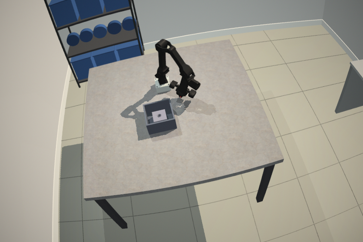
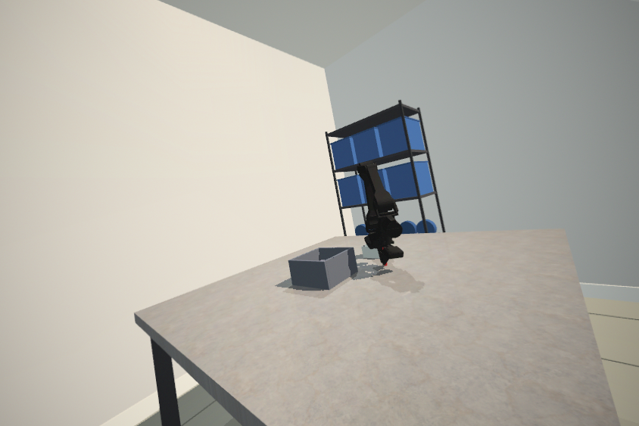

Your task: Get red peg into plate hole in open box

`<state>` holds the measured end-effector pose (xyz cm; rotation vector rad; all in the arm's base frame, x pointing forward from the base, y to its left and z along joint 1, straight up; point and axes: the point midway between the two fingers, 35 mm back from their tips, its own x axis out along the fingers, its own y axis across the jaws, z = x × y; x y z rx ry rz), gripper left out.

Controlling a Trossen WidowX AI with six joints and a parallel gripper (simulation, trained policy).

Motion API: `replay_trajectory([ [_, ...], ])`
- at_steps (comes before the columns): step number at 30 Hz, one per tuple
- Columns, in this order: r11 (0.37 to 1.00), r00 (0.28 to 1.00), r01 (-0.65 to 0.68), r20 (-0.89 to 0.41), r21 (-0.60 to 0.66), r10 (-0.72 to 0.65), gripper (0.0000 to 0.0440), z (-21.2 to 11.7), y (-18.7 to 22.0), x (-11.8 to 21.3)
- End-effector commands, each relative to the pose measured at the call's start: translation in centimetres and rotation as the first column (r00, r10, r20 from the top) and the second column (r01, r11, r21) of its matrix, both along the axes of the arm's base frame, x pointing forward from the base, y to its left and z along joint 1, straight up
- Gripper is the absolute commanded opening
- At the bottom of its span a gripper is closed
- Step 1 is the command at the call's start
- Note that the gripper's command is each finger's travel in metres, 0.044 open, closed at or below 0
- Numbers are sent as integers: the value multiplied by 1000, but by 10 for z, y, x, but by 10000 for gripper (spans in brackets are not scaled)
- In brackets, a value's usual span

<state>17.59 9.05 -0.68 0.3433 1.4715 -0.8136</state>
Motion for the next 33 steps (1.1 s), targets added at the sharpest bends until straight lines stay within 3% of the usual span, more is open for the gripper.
replay_trajectory([
  [1,1000,1000,-12,-14,-22,11,0,2,-3,0],
  [17,993,995,-27,87,-111,37,0,73,-26,27],
  [33,980,968,142,227,-136,-108,0,123,-69,67],
])
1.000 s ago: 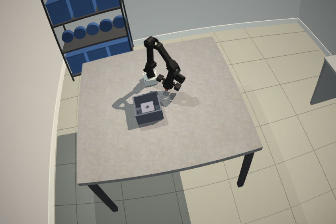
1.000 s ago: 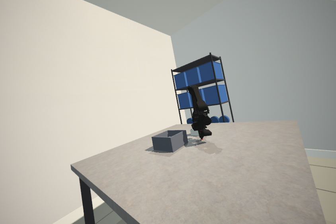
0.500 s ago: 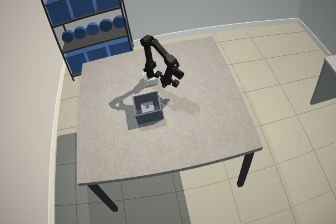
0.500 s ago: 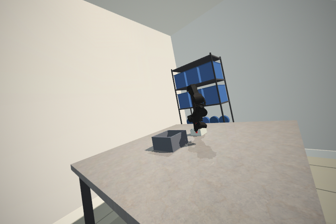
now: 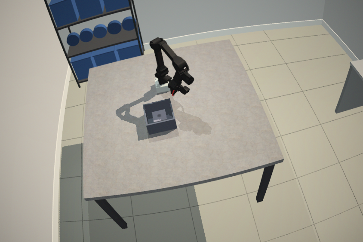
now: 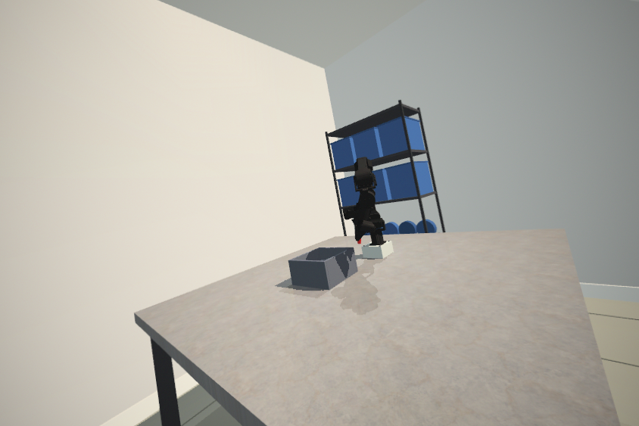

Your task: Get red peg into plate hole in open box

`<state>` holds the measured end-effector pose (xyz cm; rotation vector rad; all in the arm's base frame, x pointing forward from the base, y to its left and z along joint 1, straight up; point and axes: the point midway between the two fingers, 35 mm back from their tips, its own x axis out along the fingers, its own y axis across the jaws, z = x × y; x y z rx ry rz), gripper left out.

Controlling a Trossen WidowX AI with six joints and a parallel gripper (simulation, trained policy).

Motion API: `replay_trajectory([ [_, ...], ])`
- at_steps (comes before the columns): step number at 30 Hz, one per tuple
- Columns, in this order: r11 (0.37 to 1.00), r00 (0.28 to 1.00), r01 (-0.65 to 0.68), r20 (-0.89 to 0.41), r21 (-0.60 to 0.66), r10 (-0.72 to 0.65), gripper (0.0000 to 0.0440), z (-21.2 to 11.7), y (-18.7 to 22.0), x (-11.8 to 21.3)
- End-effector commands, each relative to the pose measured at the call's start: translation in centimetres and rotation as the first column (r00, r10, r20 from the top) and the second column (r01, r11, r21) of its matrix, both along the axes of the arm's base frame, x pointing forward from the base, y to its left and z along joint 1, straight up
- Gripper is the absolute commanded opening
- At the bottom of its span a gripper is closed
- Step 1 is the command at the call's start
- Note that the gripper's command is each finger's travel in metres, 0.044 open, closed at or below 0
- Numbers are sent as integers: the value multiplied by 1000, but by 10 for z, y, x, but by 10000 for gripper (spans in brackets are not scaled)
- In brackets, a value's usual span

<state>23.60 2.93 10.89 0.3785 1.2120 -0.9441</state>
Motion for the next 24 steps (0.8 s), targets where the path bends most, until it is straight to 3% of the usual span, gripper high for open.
replay_trajectory([
  [1,1000,999,29,35,-2,-29,0,8,-11,10],
  [24,989,984,143,98,27,-145,0,-1,-101,64],
])
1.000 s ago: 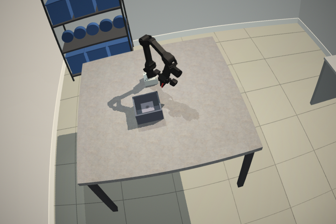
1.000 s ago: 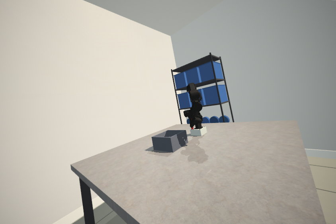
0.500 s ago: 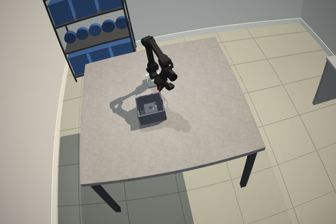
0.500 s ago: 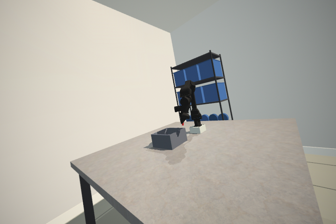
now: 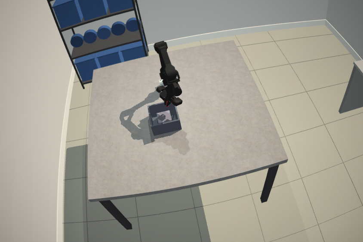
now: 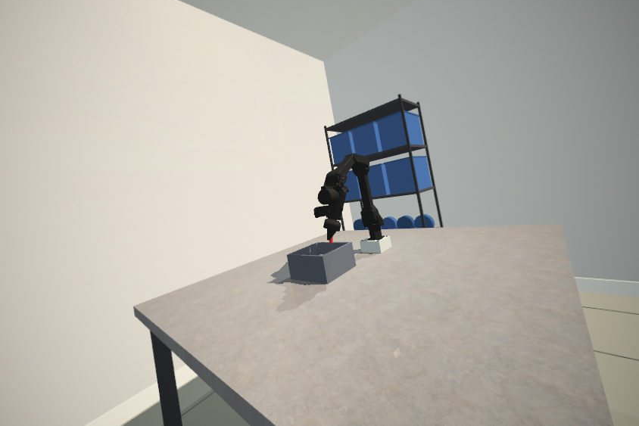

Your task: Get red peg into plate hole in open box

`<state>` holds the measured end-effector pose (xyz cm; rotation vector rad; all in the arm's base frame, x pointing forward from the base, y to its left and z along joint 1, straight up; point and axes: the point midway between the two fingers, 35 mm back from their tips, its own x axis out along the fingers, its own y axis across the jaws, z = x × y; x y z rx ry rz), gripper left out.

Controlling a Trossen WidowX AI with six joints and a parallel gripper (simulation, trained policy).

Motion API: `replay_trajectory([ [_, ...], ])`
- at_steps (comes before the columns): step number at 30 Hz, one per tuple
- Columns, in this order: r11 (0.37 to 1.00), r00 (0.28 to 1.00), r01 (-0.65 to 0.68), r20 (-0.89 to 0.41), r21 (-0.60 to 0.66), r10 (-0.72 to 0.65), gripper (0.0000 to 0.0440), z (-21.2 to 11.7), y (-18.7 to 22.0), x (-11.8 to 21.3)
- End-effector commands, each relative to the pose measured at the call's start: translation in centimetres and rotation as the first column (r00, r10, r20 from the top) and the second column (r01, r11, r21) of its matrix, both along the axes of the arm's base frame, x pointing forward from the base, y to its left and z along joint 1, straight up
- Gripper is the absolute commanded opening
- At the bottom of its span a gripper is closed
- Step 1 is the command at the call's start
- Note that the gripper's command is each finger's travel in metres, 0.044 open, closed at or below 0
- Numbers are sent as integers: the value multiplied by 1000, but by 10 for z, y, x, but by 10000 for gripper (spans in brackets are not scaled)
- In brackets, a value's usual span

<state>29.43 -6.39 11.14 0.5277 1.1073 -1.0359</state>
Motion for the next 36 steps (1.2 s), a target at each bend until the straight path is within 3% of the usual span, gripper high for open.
replay_trajectory([
  [1,1000,1000,-10,-2,12,10,0,-5,-12,8],
  [16,989,993,-117,-24,91,120,8,-42,-44,30],
  [22,978,985,-157,-51,137,165,137,-60,-48,33],
  [25,973,981,-180,-50,145,189,162,-61,-52,38],
  [36,951,972,-230,4,209,234,440,-45,-55,76],
])
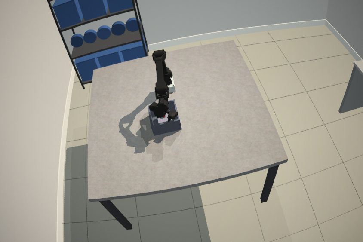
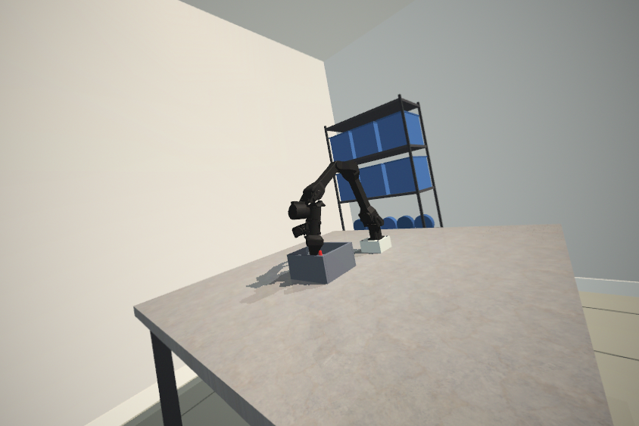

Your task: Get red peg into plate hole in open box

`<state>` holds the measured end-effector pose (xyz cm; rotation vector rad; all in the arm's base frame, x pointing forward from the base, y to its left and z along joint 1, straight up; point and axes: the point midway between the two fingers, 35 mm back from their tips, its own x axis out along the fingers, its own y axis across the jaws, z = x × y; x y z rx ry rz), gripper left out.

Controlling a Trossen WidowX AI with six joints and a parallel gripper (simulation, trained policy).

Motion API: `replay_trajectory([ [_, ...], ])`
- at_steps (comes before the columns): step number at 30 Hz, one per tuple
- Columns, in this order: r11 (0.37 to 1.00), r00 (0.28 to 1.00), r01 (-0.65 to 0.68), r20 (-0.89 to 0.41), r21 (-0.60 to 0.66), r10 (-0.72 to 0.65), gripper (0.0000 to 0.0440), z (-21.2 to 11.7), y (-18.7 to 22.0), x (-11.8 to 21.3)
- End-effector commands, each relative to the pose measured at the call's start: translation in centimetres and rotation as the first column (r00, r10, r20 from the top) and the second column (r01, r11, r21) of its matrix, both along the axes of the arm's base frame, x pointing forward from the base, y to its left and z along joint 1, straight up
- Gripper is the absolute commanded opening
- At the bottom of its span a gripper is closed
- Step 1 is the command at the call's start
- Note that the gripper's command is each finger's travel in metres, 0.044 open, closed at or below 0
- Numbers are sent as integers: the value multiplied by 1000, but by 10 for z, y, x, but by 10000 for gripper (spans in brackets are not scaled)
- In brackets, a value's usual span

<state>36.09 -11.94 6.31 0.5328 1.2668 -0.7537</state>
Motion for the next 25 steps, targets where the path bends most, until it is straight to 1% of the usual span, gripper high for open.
replay_trajectory([
  [1,999,1000,-23,12,28,22,440,5,1,13],
  [11,991,989,-93,123,91,82,440,35,13,58],
  [25,991,988,-96,126,91,84,440,36,13,59],
])
